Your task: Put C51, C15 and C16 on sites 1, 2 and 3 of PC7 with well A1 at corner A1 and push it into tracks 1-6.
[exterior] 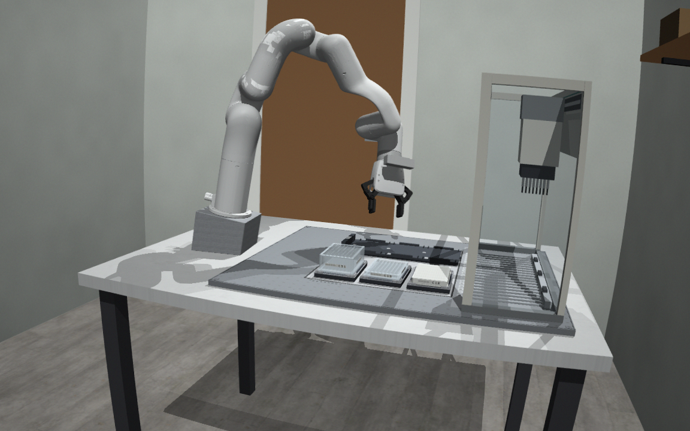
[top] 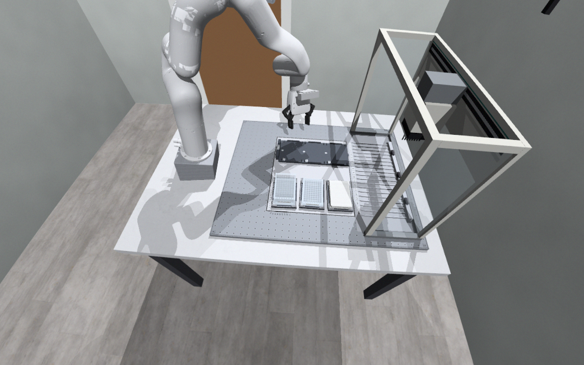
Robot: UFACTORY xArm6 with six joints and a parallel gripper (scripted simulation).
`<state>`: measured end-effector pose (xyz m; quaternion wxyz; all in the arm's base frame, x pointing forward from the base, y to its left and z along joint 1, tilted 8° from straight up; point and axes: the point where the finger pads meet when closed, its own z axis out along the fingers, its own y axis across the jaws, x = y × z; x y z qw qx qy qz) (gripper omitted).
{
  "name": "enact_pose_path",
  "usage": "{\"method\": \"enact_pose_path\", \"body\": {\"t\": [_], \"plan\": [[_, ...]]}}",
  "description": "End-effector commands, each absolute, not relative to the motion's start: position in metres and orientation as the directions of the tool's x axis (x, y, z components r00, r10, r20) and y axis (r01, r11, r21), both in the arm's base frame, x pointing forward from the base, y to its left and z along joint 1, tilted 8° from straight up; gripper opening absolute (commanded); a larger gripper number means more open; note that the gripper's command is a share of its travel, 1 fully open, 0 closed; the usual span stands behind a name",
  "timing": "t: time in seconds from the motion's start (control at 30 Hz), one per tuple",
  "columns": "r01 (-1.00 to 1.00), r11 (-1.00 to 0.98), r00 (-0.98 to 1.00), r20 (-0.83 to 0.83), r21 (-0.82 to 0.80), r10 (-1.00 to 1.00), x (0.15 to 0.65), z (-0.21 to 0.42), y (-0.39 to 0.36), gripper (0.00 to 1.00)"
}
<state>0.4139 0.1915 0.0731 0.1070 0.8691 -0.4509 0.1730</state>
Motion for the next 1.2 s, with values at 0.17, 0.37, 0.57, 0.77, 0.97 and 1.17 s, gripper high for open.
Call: {"method": "enact_pose_path", "body": {"t": [0.17, 0.37, 0.57, 0.77, 0.97, 1.17], "plan": [[-0.861, -0.509, 0.485, 0.352, 0.027, -0.801, 0.442, 0.079, 0.168, 1.0], [-0.88, -0.474, 0.455, 0.327, 0.026, -0.828, 0.461, 0.083, 0.148, 1.0], [-0.909, -0.416, 0.403, 0.284, 0.018, -0.87, 0.471, 0.085, 0.137, 1.0], [-0.92, -0.392, 0.381, 0.266, 0.013, -0.886, 0.486, 0.089, 0.118, 1.0], [-0.934, -0.358, 0.349, 0.24, 0.007, -0.906, 0.504, 0.093, 0.094, 1.0], [-0.954, -0.3, 0.292, 0.196, -0.009, -0.936, 0.512, 0.096, 0.081, 1.0]]}}
